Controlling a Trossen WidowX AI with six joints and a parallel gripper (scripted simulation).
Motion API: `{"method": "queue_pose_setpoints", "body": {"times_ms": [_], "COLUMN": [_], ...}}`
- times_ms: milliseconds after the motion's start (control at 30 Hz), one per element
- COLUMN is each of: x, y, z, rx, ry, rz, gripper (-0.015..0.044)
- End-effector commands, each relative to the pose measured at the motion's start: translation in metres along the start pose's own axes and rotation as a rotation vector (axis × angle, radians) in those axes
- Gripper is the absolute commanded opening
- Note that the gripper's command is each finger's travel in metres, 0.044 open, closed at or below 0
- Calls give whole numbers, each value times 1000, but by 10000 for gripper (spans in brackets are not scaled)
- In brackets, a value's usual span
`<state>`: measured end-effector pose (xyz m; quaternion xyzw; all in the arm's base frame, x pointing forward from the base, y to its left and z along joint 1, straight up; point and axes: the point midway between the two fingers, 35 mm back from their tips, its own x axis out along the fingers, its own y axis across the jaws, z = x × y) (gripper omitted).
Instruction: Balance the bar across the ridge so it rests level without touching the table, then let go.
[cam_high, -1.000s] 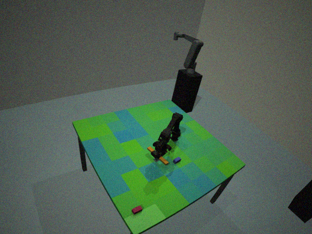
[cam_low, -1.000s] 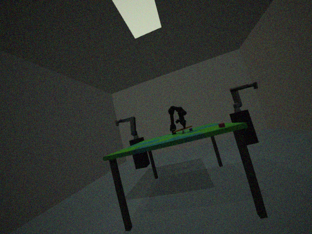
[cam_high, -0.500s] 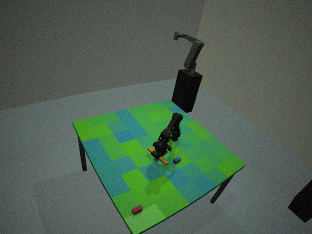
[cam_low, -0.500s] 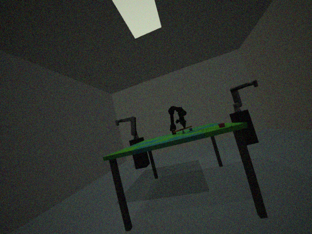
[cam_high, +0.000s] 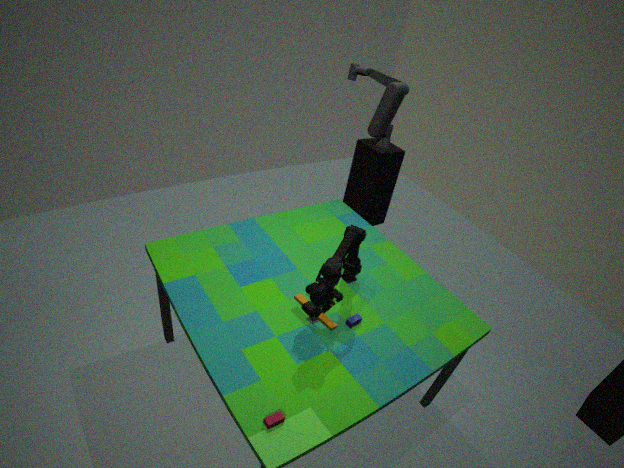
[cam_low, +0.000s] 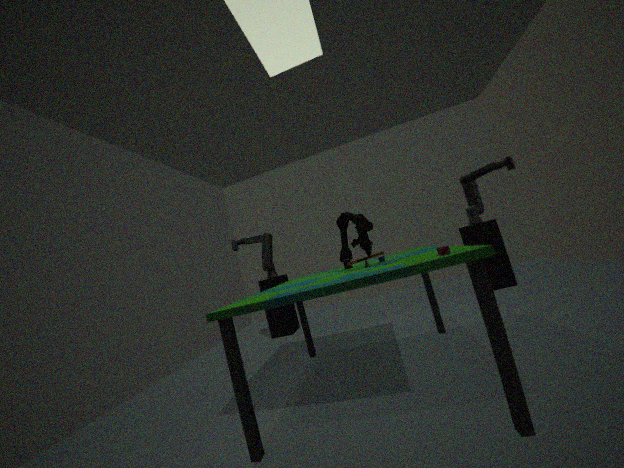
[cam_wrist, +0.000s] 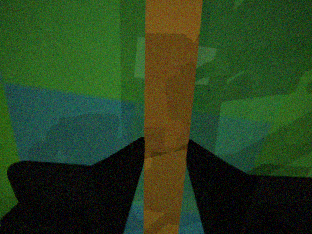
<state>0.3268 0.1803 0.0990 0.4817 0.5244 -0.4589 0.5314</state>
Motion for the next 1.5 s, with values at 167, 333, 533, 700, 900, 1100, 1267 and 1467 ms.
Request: {"method": "queue_pose_setpoints", "body": {"times_ms": [167,333,533,700,900,1100,1267,1467], "x": [1,2,2,2,3,3,4,4], "y": [0,0,0,0,0,0,0,0], "z": [0,0,0,0,0,0,0,0], "rx": [2,2,2,2,2,2,2,2], "ry": [-1,-1,-1,-1,-1,-1,-1,-1], "rz": [1,1,1,1,1,1,1,1], "gripper": [0,0,0,0,0,0,0,0]}}
